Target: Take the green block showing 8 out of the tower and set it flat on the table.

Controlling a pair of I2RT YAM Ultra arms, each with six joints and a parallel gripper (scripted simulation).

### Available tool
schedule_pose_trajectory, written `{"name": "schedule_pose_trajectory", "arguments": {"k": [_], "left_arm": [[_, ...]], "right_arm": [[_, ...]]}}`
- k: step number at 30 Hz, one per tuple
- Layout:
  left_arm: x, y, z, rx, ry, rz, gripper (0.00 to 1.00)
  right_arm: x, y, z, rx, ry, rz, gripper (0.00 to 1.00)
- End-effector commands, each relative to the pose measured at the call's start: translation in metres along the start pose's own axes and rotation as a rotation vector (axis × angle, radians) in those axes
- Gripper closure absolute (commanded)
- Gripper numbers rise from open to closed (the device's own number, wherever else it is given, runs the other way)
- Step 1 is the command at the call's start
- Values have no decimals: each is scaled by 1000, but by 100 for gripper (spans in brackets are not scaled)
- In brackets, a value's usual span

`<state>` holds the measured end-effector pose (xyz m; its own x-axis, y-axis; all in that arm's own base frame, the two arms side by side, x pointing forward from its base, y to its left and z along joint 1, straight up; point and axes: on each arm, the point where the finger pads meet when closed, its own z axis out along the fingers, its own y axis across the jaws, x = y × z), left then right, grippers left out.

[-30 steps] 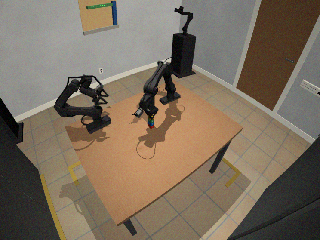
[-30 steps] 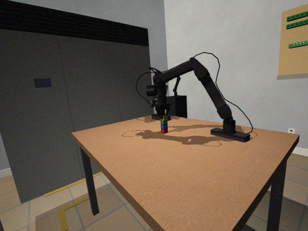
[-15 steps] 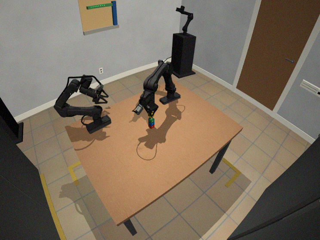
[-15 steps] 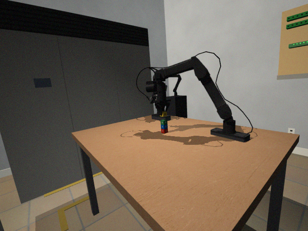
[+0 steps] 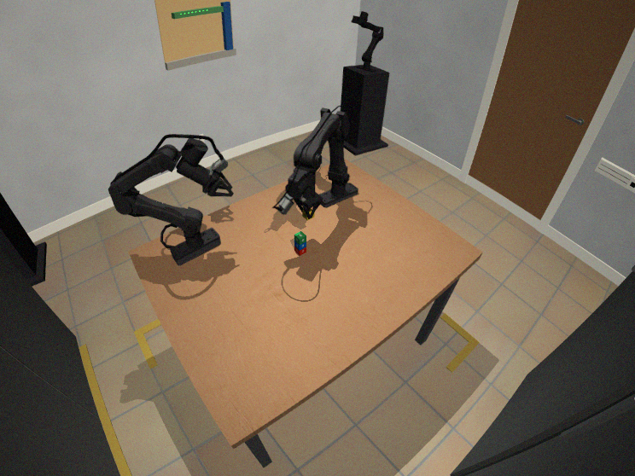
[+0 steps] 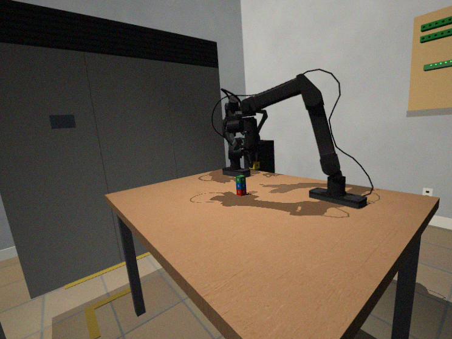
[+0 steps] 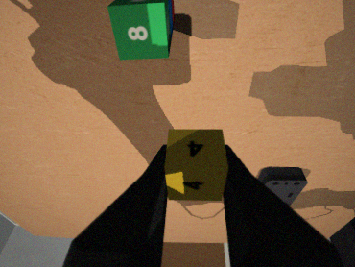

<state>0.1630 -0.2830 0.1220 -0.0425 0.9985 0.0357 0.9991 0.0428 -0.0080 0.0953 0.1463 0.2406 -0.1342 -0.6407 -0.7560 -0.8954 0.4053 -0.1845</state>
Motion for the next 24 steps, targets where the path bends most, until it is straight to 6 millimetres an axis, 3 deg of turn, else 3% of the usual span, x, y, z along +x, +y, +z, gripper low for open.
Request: {"name": "schedule_pose_trajectory", "arguments": {"k": [1,5,7,13,17,21,22,24], "left_arm": [[20,-8,-15,-10,-40,-5,73],[44,-20,-17,-2,-24,-5,73],[44,-20,-17,-2,-24,-5,73],[71,-33,-19,-2,-13,-15,73],[79,-39,-19,-5,-11,-10,73],[79,-38,-20,-13,-22,-9,73],[80,-39,-20,-13,-22,-8,73],[80,-39,-20,-13,-22,-8,73]], "right_arm": [[-48,-18,21,-24,-58,-77,45],[-65,-33,57,-56,-10,-113,45],[-65,-33,57,-56,-10,-113,45],[-70,-61,131,-125,82,-146,45],[-59,-78,182,-176,137,-156,45],[-27,-82,231,-278,220,-121,45],[-15,-79,241,-302,266,-135,45],[-15,-79,241,-302,266,-135,45]]}}
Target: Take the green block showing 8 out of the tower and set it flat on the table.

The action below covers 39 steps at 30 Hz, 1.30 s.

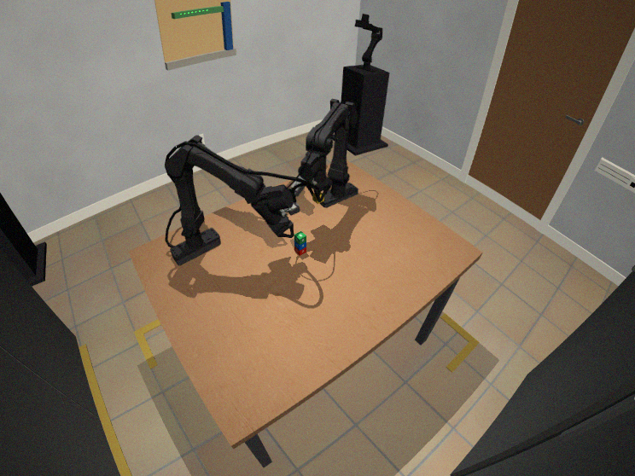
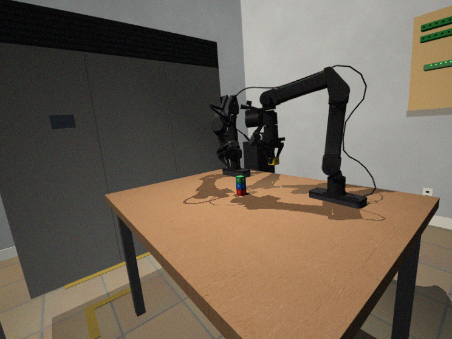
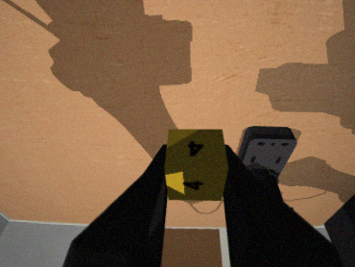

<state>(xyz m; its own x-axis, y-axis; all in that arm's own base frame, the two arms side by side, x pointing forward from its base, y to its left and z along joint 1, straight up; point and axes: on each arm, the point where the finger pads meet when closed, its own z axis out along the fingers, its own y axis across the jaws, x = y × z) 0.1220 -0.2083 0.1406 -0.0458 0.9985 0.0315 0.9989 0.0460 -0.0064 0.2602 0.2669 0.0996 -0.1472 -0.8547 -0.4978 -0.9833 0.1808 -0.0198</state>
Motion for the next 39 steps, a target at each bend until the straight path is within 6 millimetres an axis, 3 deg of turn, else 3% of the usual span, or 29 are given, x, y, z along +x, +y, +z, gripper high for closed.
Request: {"name": "schedule_pose_trajectory", "arguments": {"k": [1,3,9,21,30,39], "left_arm": [[1,0,-6,-14,-24,-5,73],[2,0,-6,-14,-23,-5,73],[2,0,-6,-14,-22,-5,73],[2,0,-13,-15,-26,-5,73],[1,0,-9,-11,-20,-2,73],[1,0,-9,-11,-20,-2,73]], "right_arm": [[-19,-2,3,-32,-26,-86,45],[-32,2,15,-47,-52,-140,45],[-26,-4,32,-72,-36,-133,45],[-23,-4,31,-77,-27,-116,45],[-32,-5,49,-71,-24,-118,45],[-28,-2,61,-77,-15,-114,45]]}}
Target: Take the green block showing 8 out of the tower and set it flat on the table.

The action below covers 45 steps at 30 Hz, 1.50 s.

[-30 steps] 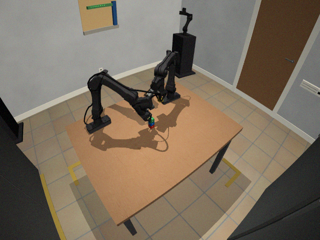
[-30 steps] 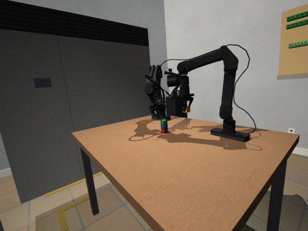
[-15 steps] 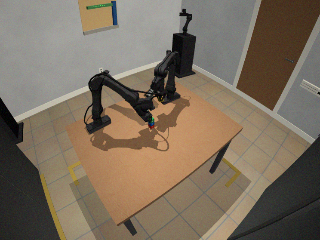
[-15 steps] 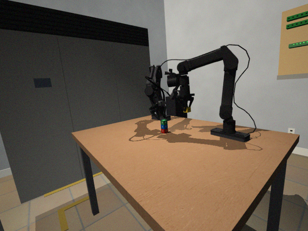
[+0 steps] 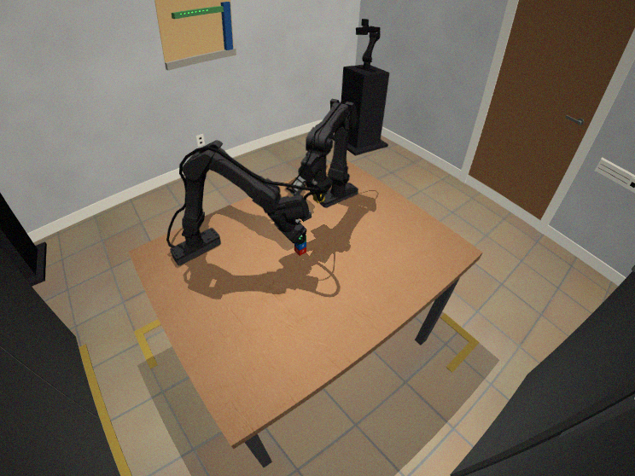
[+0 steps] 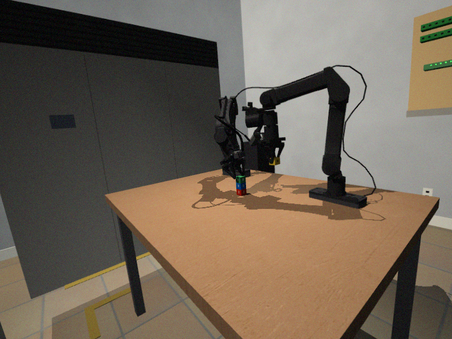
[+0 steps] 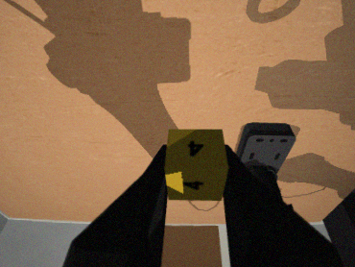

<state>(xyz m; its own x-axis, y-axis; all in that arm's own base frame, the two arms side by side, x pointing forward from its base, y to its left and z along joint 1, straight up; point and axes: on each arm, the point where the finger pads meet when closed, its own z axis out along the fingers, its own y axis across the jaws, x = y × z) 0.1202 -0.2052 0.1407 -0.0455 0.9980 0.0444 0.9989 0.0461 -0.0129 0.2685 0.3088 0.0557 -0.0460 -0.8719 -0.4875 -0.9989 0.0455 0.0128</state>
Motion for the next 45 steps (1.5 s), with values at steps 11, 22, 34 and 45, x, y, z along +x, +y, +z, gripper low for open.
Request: {"name": "schedule_pose_trajectory", "arguments": {"k": [11,22,34,45], "left_arm": [[-2,1,-9,-17,-33,-2,73],[-2,1,-9,-17,-33,-2,73],[-2,1,-9,-17,-33,-2,73],[-2,1,-9,-17,-33,-2,73]], "right_arm": [[-15,-4,7,23,-33,-16,57],[-13,-4,2,26,-37,-20,68],[-8,-2,0,14,-25,-14,77],[-31,-5,-32,31,-45,-19,73]]}}
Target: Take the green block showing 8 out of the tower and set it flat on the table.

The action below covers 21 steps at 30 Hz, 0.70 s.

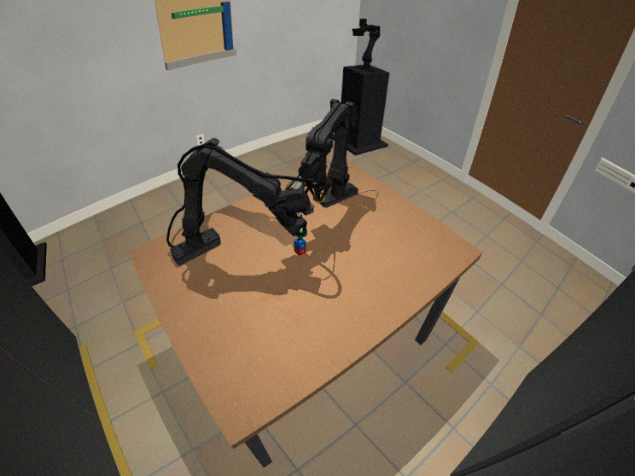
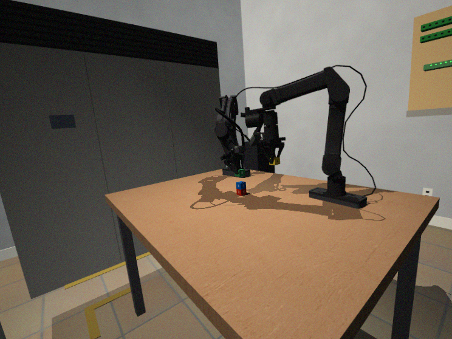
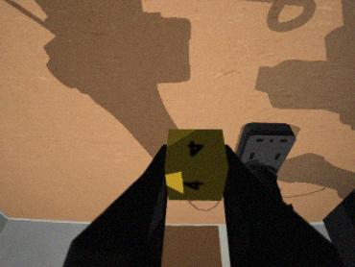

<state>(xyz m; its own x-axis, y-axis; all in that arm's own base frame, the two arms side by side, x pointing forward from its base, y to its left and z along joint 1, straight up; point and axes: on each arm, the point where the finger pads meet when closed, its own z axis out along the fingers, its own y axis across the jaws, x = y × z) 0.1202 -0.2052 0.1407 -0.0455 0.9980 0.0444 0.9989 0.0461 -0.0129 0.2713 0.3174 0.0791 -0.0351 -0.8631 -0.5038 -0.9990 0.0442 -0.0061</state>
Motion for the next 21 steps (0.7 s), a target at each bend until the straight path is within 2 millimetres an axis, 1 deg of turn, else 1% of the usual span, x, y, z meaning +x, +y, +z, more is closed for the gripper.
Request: {"name": "schedule_pose_trajectory", "arguments": {"k": [1,3,4,6,8,10,12,16,18,19,21], "left_arm": [[-2,1,-9,-17,-33,-2,73],[-2,1,-9,-17,-33,-2,73],[-2,1,-9,-17,-33,-2,73],[-2,1,-9,-17,-33,-2,73],[-2,1,-9,-17,-33,-2,73],[-2,1,-9,-17,-33,-2,73],[-2,1,-9,-17,-33,-2,73],[-2,1,-9,-17,-33,-2,73],[-2,1,-9,-17,-33,-2,73],[-2,1,-9,-17,-33,-2,73],[-2,1,-9,-17,-33,-2,73]], "right_arm": [[-12,-4,-16,15,-27,-8,73],[-8,-4,-15,17,-32,9,73],[-3,-2,-14,17,-30,18,73],[0,-4,-18,38,-50,26,73],[10,-2,-22,49,-56,45,73],[26,-1,-26,76,-53,66,73],[44,8,-27,74,-52,55,73],[72,35,-22,51,-36,31,73],[72,35,-22,51,-36,31,73],[78,44,-20,39,-32,17,73],[87,57,-16,25,-25,3,73]]}}
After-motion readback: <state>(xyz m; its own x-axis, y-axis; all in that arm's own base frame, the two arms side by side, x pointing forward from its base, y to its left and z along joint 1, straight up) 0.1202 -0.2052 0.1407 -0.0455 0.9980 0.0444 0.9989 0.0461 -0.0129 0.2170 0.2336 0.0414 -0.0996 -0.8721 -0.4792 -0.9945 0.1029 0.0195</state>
